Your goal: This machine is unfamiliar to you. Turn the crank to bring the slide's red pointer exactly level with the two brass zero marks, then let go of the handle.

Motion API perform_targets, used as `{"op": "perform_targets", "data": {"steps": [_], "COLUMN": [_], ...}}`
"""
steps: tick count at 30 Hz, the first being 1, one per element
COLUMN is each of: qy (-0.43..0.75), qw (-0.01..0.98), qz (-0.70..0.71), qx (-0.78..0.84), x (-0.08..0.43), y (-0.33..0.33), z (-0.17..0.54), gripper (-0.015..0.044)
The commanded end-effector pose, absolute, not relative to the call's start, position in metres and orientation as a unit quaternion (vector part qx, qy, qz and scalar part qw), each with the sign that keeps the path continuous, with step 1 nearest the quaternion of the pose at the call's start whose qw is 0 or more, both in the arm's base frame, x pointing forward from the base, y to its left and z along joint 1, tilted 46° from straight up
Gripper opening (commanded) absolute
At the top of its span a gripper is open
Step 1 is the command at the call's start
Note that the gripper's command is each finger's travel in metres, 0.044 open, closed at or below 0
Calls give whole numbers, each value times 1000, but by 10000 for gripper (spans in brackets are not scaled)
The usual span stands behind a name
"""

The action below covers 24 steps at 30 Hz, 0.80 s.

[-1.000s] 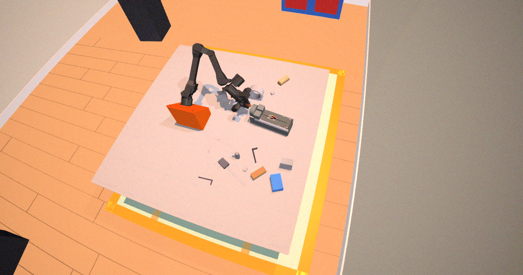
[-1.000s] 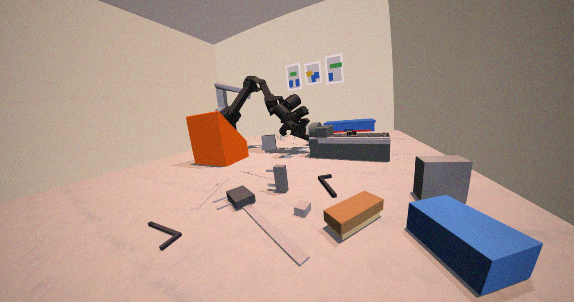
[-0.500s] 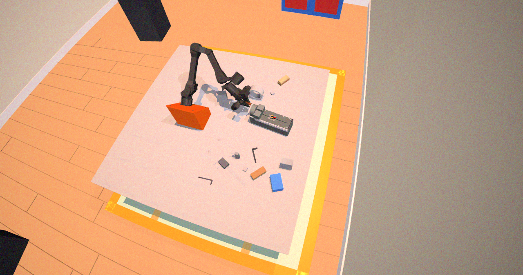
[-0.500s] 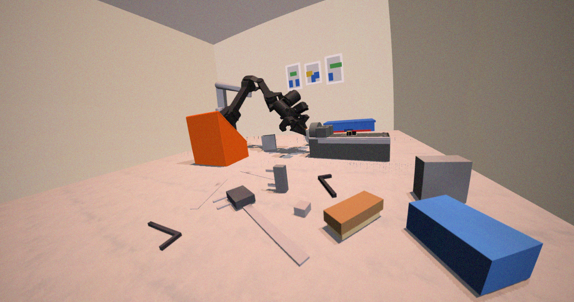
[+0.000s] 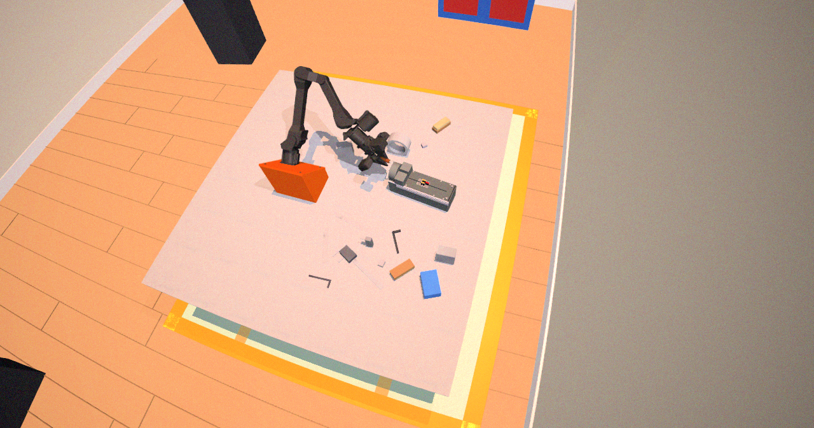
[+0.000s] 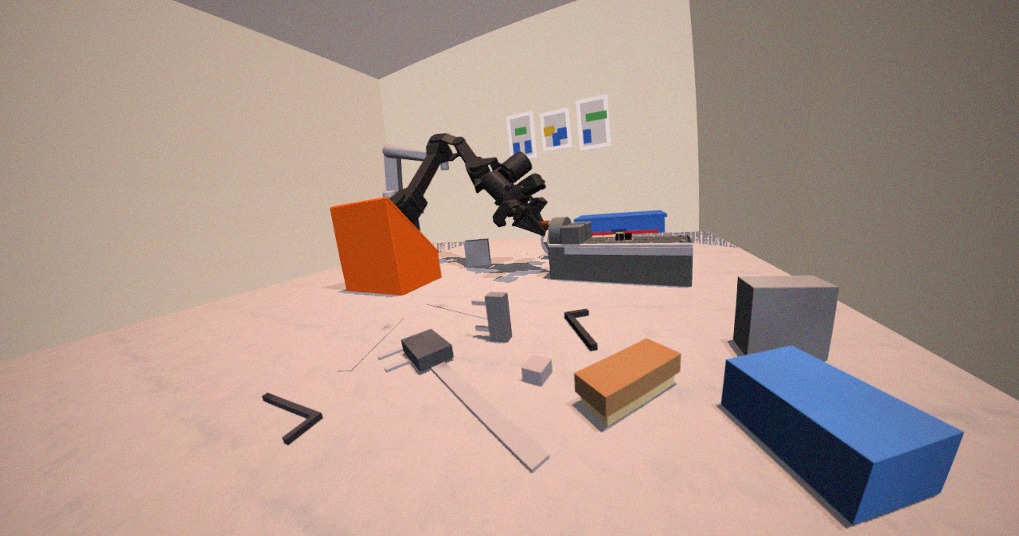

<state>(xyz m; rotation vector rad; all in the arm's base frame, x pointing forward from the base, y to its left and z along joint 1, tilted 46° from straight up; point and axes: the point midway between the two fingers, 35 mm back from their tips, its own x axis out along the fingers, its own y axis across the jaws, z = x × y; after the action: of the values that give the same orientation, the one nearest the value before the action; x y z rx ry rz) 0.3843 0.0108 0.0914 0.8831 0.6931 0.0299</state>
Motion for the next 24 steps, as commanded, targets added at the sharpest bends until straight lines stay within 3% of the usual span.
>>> {"op": "perform_targets", "data": {"steps": [1,24], "qy": [327,327], "qw": [847,847], "qz": [10,10], "qx": [419,418], "x": [381,377], "y": [1,-11], "z": [92,83], "gripper": [0,0]}}
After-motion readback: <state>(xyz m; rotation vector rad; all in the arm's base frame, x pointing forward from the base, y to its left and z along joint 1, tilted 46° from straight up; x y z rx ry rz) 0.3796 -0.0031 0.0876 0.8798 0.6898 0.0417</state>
